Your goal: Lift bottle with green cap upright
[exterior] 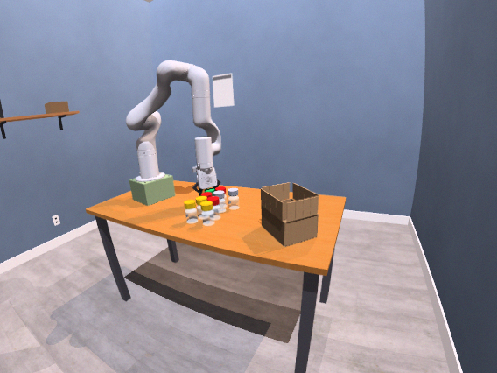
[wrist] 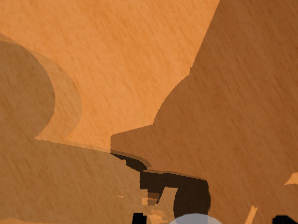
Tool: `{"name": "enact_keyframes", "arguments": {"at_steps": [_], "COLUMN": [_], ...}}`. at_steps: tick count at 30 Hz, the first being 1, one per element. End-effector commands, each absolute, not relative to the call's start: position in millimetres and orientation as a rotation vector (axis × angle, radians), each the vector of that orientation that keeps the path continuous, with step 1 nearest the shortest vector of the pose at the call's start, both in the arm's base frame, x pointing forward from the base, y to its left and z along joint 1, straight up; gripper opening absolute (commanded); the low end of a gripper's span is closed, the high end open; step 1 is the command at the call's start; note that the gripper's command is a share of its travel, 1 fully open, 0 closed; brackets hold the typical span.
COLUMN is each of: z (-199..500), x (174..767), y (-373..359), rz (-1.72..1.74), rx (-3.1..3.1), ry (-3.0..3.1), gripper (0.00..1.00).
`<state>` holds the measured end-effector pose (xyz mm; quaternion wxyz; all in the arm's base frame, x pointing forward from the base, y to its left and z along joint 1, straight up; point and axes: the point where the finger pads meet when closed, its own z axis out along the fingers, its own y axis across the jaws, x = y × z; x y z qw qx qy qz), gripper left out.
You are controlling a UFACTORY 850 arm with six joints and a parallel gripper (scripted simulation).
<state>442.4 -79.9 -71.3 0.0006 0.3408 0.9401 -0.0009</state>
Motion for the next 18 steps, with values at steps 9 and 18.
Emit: {"name": "enact_keyframes", "arguments": {"at_steps": [9,18], "z": [-70.9,-71.2], "x": [444.4,448.6], "y": [-81.0,-84.5], "rz": [-0.002,0.0], "rx": [1.07,1.07], "ry": [2.951,2.951], "gripper": [0.79,0.79]}}
